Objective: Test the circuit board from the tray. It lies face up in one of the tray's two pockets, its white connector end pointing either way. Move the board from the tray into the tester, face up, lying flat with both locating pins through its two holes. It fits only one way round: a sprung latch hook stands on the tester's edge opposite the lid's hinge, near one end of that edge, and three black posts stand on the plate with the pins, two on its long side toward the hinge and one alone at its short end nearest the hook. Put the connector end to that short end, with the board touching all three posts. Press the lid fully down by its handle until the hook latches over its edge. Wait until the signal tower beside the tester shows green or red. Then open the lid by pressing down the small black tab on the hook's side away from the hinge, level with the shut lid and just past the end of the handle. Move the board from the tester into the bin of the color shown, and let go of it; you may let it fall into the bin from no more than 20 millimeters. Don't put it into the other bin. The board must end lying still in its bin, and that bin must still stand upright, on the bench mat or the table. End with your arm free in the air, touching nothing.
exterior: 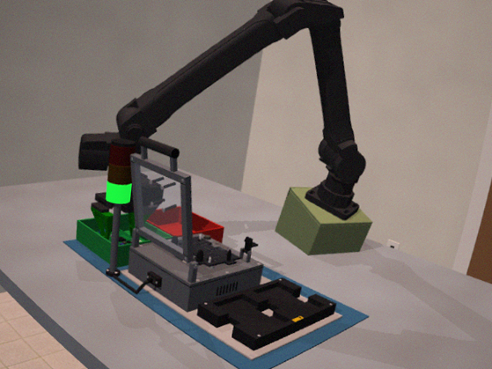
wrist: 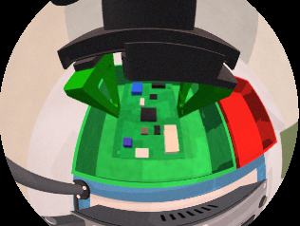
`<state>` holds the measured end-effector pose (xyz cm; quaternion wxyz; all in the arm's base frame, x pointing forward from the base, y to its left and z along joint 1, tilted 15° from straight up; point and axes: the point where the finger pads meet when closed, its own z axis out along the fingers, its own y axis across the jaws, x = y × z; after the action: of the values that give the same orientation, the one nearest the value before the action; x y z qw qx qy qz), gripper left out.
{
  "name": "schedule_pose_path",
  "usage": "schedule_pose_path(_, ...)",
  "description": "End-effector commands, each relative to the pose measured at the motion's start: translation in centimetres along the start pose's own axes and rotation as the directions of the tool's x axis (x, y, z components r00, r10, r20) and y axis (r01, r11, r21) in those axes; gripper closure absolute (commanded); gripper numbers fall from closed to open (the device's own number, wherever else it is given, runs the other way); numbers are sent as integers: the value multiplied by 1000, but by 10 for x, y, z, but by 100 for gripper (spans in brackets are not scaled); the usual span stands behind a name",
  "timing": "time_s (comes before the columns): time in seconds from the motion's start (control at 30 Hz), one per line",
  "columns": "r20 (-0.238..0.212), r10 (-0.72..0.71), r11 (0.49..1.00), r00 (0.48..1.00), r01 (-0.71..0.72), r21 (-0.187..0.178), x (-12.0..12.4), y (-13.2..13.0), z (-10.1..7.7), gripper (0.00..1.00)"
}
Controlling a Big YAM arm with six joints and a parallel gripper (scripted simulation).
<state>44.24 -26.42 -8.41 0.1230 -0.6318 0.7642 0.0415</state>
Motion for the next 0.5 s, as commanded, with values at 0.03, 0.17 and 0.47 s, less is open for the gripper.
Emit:
schedule_pose_path(0.03,-11,-4,999,1000,5,32,-4,-7,-10,28)
schedule_pose_path(0.17,-12,-6,999,1000,6,35,-5,-7,-11,28)
schedule_pose_path(0.47,-15,-6,999,1000,7,40,-5,-7,-13,28)
